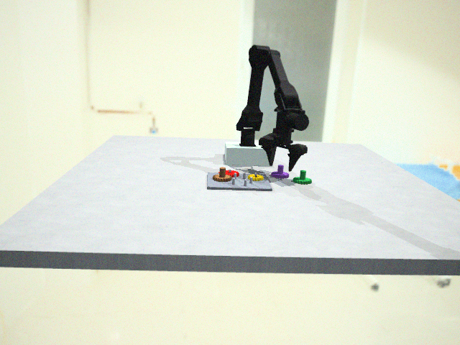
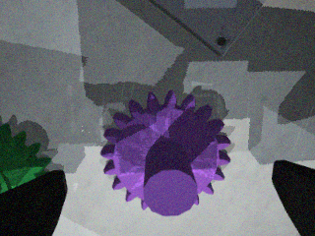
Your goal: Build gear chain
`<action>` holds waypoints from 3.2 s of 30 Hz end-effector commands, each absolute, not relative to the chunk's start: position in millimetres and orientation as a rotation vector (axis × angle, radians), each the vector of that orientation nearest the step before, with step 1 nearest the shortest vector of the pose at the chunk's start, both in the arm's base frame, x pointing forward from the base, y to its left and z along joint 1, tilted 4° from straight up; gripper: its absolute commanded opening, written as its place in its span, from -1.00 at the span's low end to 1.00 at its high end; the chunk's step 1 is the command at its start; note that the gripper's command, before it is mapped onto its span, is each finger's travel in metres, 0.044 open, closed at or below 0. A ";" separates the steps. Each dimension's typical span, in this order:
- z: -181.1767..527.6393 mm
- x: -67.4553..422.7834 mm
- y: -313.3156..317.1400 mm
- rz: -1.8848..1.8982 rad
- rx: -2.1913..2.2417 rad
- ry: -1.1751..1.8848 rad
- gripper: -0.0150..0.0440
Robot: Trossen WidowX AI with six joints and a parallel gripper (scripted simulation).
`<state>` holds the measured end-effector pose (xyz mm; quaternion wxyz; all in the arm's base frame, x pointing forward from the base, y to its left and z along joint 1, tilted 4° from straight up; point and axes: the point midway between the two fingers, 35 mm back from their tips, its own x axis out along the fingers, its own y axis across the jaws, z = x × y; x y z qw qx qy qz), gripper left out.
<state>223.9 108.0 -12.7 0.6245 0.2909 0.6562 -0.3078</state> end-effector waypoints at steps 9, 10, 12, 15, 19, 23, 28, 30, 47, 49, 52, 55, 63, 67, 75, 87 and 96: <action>-14.0 223.3 108.9 -0.707 0.676 1.509 0.11; -14.0 223.3 108.9 -0.707 0.676 1.509 0.02; -14.0 223.3 108.9 -0.707 0.676 1.509 -0.16; -14.0 223.3 108.9 -0.707 0.676 1.509 -0.29; -14.0 223.3 108.9 -0.707 0.676 1.509 -0.38; -12.6 223.9 109.1 -0.707 0.676 1.509 -0.49; -2.4 228.0 110.7 -0.707 0.676 1.509 -0.49; 2.0 229.5 111.2 -0.707 0.676 1.508 -0.49; 40.6 239.4 114.6 -0.706 0.677 1.508 -0.49; 45.3 240.1 114.8 -0.706 0.677 1.508 -0.49; 52.5 241.1 115.0 -0.706 0.677 1.508 -0.49; 59.7 241.9 115.2 -0.706 0.677 1.507 -0.49; 79.2 243.0 115.1 -0.706 0.677 1.507 -0.49; 89.1 243.1 114.8 -0.706 0.677 1.507 -0.49; 109.0 242.1 113.8 -0.706 0.677 1.507 -0.49; 129.7 240.7 111.0 -0.708 0.677 1.507 -0.49; 122.7 258.3 98.2 -0.718 0.687 1.500 -0.49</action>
